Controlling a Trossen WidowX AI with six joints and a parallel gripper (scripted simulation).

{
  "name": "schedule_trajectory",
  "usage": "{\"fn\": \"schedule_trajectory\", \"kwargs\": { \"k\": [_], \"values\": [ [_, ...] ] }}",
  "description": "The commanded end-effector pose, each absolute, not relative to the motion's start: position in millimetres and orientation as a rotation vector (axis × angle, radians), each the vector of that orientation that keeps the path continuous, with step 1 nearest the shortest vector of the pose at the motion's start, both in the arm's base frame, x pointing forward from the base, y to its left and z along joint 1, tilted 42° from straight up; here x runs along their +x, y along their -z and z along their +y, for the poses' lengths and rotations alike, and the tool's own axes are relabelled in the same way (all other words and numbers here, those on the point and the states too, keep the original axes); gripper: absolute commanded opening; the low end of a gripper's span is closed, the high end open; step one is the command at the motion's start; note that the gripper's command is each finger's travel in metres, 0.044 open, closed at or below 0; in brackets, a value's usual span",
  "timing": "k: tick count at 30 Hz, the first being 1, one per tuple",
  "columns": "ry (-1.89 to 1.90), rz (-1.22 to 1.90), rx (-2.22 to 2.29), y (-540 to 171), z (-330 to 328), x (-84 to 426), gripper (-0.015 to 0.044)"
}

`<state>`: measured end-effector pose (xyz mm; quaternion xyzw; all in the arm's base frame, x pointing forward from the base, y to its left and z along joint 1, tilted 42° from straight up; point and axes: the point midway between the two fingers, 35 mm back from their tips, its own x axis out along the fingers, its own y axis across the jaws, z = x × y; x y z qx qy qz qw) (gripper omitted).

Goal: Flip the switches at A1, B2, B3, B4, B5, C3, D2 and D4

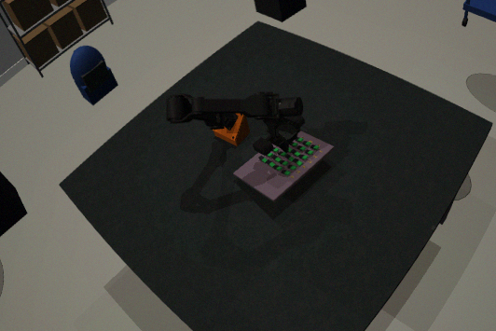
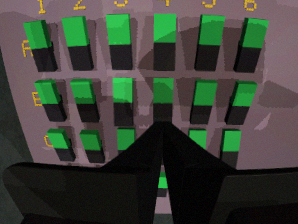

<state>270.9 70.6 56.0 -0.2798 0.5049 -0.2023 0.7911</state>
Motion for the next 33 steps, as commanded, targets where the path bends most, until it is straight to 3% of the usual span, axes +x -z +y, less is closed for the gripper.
{"fn": "schedule_trajectory", "kwargs": {
  "k": [1, 33],
  "values": [
    [0.435, 1.084, -0.608, -52.6, 66.7, 272.5, 0.0],
    [0.436, 1.084, -0.608, -46.0, 60.7, 276.3, 0.0]
  ]
}}
